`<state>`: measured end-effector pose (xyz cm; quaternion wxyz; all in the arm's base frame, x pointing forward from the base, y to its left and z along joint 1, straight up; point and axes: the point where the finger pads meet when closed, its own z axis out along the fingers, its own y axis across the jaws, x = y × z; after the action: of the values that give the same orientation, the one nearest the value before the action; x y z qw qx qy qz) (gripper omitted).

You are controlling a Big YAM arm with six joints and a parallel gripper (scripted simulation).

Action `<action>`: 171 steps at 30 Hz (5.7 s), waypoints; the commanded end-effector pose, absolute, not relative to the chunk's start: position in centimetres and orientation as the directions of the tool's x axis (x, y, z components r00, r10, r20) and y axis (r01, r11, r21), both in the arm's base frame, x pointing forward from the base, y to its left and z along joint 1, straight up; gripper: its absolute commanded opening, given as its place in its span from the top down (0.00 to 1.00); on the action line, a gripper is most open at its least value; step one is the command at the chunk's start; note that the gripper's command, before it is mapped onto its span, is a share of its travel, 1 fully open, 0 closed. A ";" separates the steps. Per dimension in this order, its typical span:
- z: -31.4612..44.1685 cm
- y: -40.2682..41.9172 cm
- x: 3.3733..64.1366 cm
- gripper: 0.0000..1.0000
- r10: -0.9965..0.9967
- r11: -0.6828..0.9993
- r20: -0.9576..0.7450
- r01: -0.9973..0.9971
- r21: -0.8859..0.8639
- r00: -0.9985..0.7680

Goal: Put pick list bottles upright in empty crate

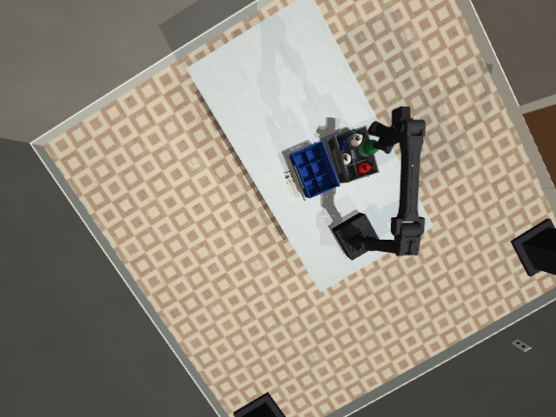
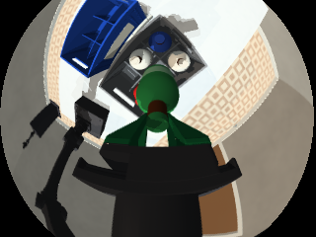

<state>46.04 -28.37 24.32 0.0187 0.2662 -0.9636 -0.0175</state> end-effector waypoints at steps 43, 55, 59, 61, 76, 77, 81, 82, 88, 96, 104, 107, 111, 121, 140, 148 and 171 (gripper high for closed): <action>28.4 -21.4 45.0 1.00 -0.515 0.857 -0.022 -0.514 -0.037 -0.857; 30.0 -19.6 45.6 1.00 -0.516 0.856 -0.047 -0.512 -0.068 -0.856; 30.2 -18.7 45.4 1.00 -0.515 0.856 -0.046 -0.512 -0.065 -0.856; 30.2 -18.7 45.4 1.00 -0.515 0.856 -0.046 -0.512 -0.065 -0.856; 28.6 -15.5 44.4 1.00 -0.515 0.857 -0.029 -0.514 -0.038 -0.857; 28.6 -15.5 44.4 1.00 -0.515 0.857 -0.029 -0.514 -0.038 -0.857; 30.2 -15.2 45.1 1.00 -0.516 0.856 -0.056 -0.512 -0.069 -0.855; 30.2 -15.0 45.1 1.00 -0.516 0.856 -0.056 -0.512 -0.069 -0.855; 30.2 -13.8 44.9 1.00 -0.515 0.856 -0.056 -0.512 -0.065 -0.855; 30.1 -12.6 44.7 1.00 -0.515 0.857 -0.056 -0.512 -0.063 -0.855; 29.0 -10.8 44.0 1.00 -0.515 0.857 -0.041 -0.513 -0.043 -0.856; 30.1 -10.4 44.4 1.00 -0.515 0.857 -0.059 -0.512 -0.060 -0.855; 29.1 -9.7 43.9 1.00 -0.515 0.857 -0.045 -0.513 -0.045 -0.856; 29.2 -7.9 43.7 1.00 -0.515 0.857 -0.048 -0.513 -0.044 -0.856; 29.6 -4.5 43.5 1.00 -0.515 0.857 -0.060 -0.513 -0.048 -0.855; 30.0 -3.2 43.6 1.00 -0.515 0.857 -0.070 -0.512 -0.052 -0.854; 29.5 -3.6 43.9 1.00 -0.512 0.859 -0.076 -0.509 -0.054 -0.856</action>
<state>42.37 -2.87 24.38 0.0226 0.2674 -0.9633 -0.0066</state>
